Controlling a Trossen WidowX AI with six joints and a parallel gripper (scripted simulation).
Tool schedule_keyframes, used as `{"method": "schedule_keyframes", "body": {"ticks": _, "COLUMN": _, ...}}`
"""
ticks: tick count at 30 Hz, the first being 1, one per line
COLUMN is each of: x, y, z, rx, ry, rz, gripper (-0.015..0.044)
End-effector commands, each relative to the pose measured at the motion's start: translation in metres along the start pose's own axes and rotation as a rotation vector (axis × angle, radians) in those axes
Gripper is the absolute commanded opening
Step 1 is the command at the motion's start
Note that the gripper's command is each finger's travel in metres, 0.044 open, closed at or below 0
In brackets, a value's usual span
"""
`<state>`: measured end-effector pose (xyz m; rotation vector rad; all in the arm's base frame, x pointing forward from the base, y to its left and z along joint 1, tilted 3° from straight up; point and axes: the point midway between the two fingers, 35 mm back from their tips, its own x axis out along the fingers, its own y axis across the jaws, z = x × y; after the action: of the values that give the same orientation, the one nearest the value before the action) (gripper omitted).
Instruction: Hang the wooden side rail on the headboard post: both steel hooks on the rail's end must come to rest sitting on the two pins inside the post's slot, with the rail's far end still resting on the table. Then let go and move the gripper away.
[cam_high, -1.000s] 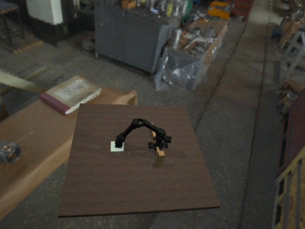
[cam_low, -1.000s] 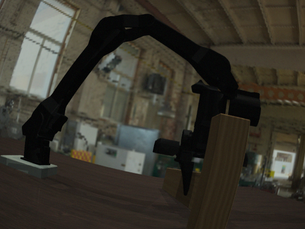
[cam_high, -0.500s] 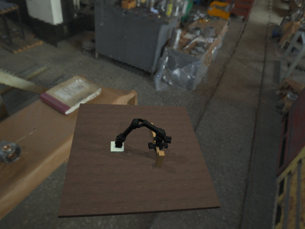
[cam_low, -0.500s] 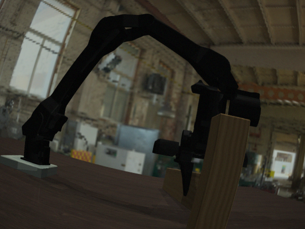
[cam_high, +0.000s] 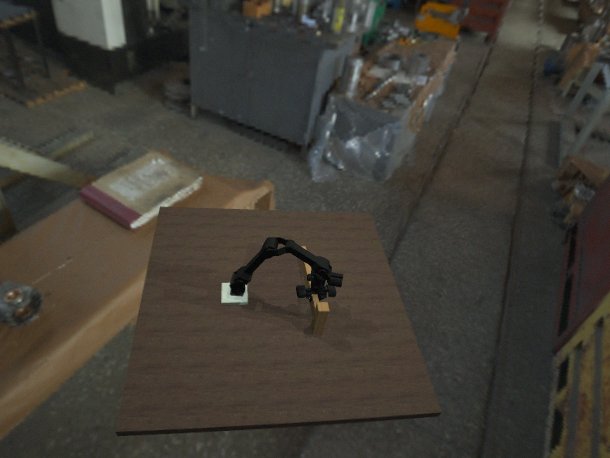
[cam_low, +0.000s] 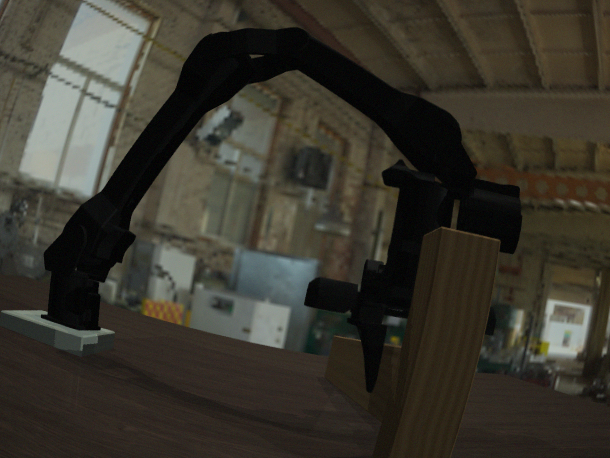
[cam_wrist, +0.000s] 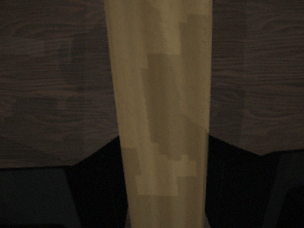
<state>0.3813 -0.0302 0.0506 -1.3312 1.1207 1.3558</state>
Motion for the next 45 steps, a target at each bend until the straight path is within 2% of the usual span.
{"method": "schedule_keyframes", "body": {"ticks": 1, "x": -0.0039, "y": -0.0020, "z": -0.0019, "rx": -0.003, "ry": 0.008, "rz": -0.008, "gripper": 0.0000}}
{"method": "schedule_keyframes", "body": {"ticks": 45, "x": -0.0034, "y": -0.0022, "z": -0.0065, "rx": -0.003, "ry": 0.008, "rz": -0.008, "gripper": 0.0000}}
